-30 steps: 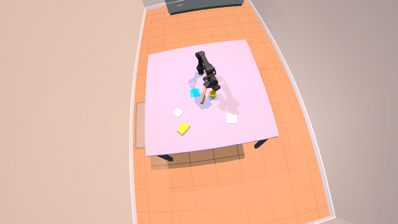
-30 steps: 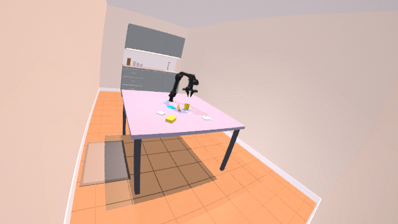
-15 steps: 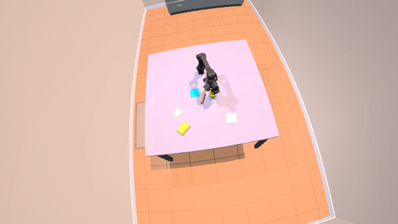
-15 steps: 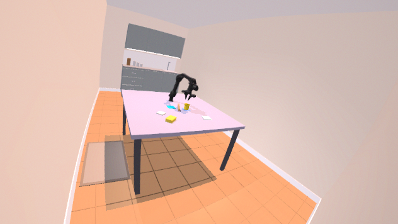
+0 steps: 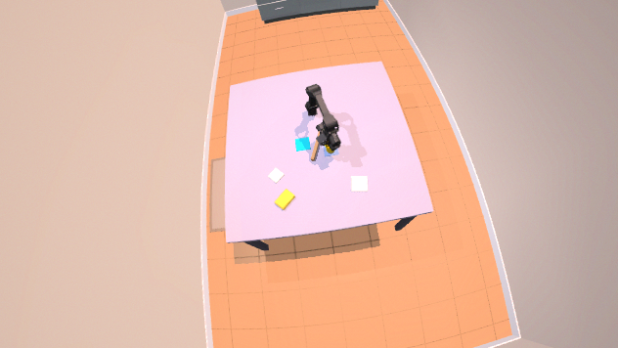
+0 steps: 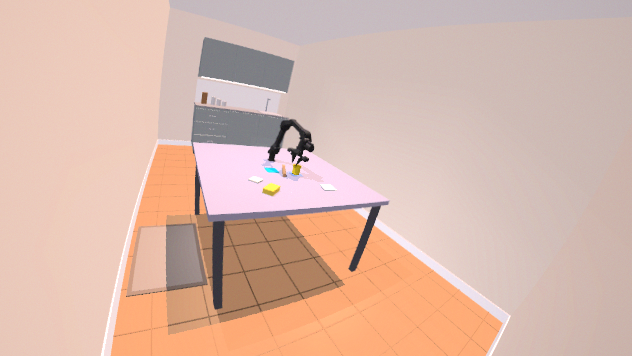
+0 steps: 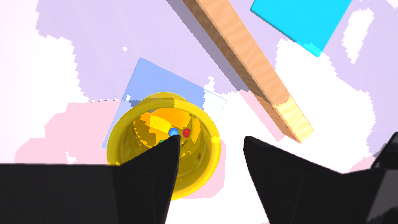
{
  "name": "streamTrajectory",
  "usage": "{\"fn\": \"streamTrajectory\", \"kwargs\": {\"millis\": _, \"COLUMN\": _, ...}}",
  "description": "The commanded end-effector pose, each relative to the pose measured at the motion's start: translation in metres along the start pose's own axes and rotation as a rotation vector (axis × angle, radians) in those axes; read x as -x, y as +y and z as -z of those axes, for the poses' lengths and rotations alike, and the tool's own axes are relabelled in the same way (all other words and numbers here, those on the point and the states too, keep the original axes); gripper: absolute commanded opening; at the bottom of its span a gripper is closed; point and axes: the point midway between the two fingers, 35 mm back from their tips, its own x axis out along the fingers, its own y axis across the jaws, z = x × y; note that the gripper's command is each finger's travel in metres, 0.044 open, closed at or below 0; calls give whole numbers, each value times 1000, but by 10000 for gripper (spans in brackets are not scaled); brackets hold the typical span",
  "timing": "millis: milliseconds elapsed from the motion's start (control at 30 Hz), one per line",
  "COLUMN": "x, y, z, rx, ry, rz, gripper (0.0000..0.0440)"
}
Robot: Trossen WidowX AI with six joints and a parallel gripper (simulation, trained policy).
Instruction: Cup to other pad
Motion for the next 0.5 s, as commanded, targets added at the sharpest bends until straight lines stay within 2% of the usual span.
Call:
{"fn": "streamTrajectory", "kwargs": {"millis": 0, "x": -10, "y": 0, "z": 0, "rx": 1, "ry": -4, "rz": 15, "gripper": 194}}
{"fn": "streamTrajectory", "kwargs": {"millis": 367, "x": -51, "y": 2, "z": 3, "rx": 57, "ry": 2, "rz": 51, "gripper": 189}}
{"fn": "streamTrajectory", "kwargs": {"millis": 467, "x": -55, "y": 3, "z": 2, "rx": 72, "ry": -3, "rz": 44, "gripper": 121}}
